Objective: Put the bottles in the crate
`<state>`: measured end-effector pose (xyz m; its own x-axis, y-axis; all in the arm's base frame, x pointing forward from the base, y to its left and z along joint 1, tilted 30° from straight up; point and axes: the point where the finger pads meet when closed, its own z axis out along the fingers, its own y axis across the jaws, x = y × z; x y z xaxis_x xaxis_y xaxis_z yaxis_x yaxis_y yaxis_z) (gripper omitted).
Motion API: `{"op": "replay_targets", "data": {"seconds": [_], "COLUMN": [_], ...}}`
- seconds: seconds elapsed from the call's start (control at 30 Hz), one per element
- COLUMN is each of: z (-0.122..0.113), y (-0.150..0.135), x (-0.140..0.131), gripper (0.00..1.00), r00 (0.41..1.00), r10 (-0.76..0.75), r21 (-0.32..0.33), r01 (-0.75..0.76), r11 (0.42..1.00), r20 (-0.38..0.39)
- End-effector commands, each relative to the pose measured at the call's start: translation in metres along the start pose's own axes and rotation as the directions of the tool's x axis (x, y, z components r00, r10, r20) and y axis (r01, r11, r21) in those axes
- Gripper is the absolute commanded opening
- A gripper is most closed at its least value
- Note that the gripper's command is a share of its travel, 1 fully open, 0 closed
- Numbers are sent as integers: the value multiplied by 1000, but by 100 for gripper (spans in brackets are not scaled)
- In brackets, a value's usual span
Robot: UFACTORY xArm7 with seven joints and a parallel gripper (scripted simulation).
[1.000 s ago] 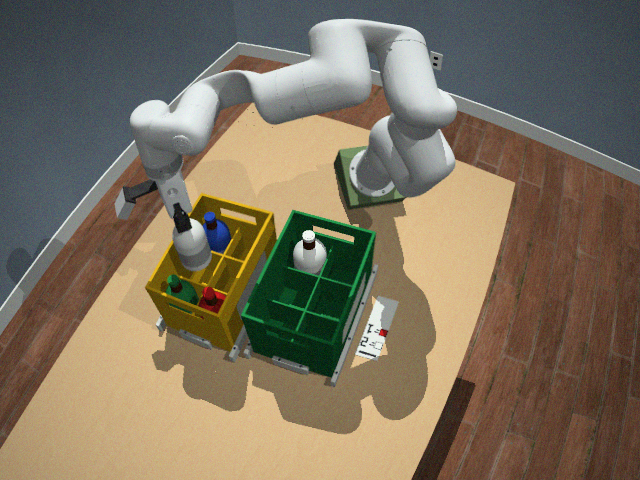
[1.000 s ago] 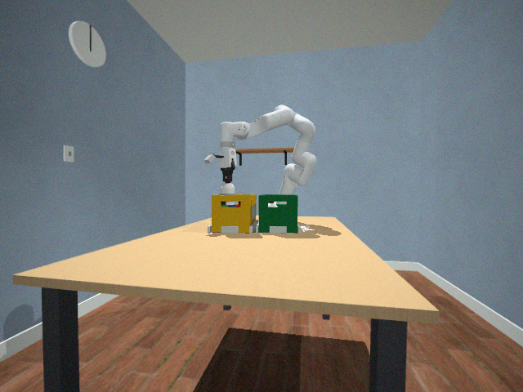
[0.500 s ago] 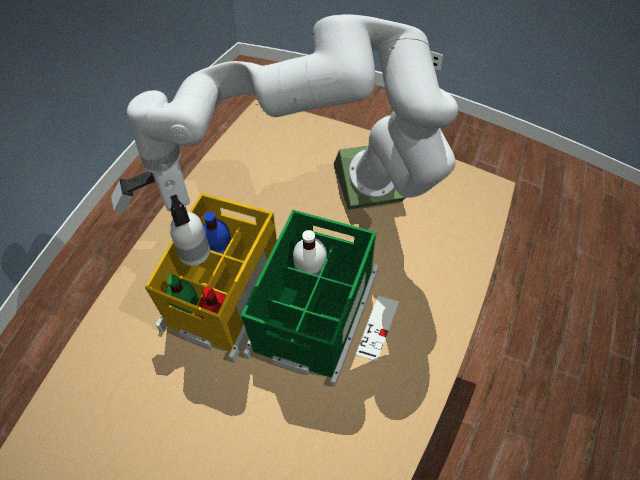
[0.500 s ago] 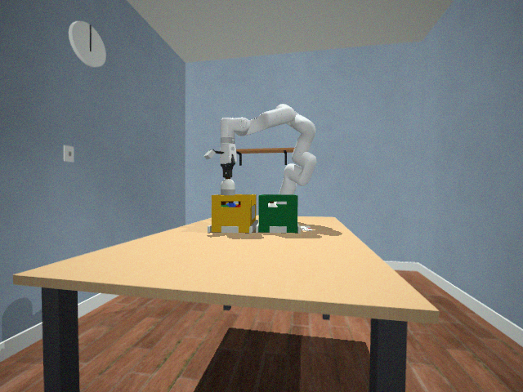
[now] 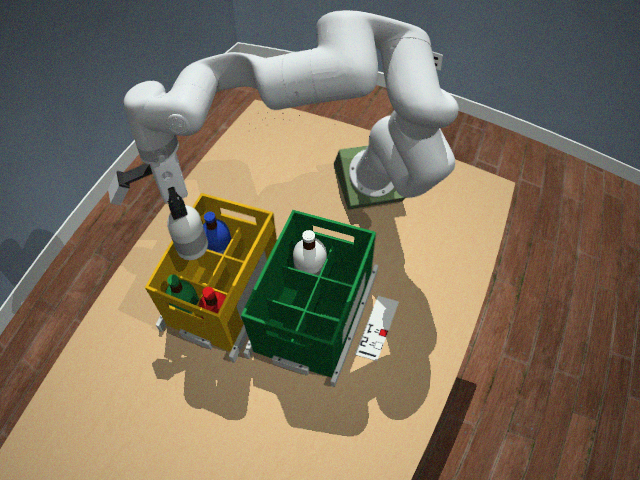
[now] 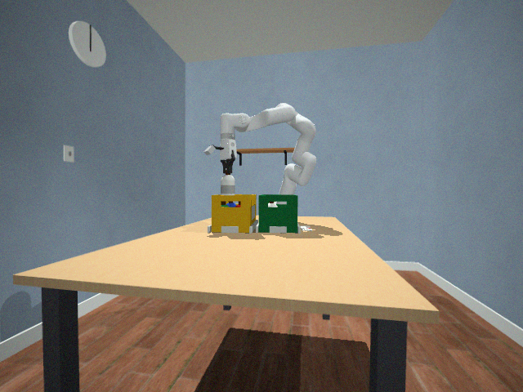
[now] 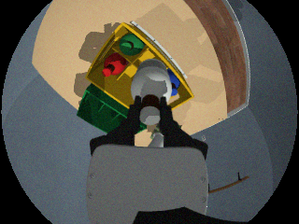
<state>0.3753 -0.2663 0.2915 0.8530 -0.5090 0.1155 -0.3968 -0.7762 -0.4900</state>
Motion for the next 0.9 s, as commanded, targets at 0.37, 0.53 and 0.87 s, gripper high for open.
{"op": "replay_targets", "data": {"seconds": [0.37, 0.53, 0.87], "z": [-25, -31, -31], "y": [1, 1, -1], "x": [1, 1, -1], "gripper": [0, 0, 0], "r00": [1000, 1000, 1000], "r10": [0, 0, 0], "r21": [-1, -1, -1], "r01": [0, 0, 0], "r11": [1000, 1000, 1000], "r20": [-6, -6, -6]}}
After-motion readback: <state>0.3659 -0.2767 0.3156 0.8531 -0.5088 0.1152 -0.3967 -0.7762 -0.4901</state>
